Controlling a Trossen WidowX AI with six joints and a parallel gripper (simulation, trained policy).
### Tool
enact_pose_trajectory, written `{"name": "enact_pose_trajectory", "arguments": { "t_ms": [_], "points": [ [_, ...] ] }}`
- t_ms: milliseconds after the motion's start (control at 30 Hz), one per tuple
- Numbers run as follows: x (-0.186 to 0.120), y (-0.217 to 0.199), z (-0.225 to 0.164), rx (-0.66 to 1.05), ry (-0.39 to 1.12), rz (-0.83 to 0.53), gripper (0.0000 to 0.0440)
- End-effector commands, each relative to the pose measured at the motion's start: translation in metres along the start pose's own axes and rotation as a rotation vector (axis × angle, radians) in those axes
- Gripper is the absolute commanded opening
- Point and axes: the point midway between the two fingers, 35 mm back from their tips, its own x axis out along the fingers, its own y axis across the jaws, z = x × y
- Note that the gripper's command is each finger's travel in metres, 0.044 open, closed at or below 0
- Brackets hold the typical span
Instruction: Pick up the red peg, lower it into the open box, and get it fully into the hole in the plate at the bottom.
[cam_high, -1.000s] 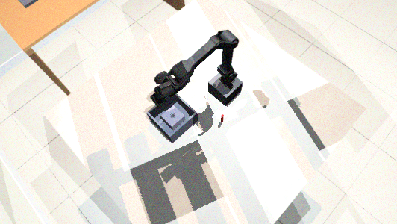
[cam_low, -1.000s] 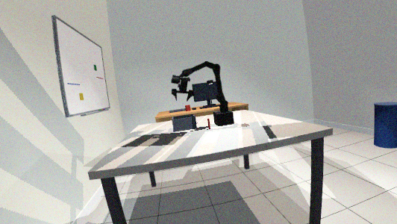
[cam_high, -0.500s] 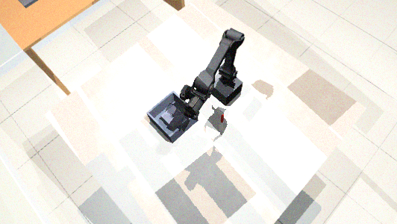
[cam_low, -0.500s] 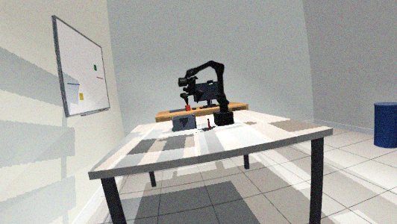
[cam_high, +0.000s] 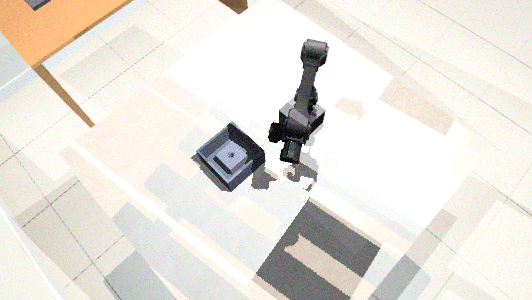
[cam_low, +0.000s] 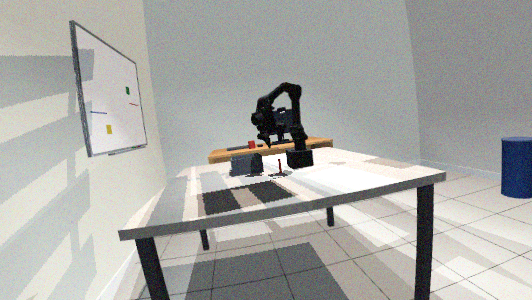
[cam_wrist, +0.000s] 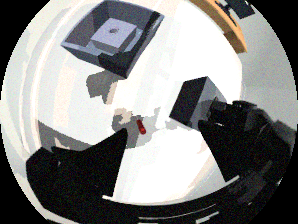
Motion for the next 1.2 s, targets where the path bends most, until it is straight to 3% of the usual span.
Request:
{"name": "enact_pose_trajectory", "arguments": {
  "t_ms": [0, 333, 900, 967, 1167],
  "points": [
    [0.015, -0.004, -0.018, -0.036, 0.019, -0.037, 0.0440],
    [0.054, 0.006, -0.039, -0.104, 0.023, -0.036, 0.0440],
    [0.123, 0.037, -0.047, -0.171, 0.010, 0.080, 0.0433],
    [0.129, 0.038, -0.048, -0.175, 0.012, 0.081, 0.0401],
    [0.145, 0.038, -0.049, -0.176, 0.026, 0.058, 0.0245]
  ]
}}
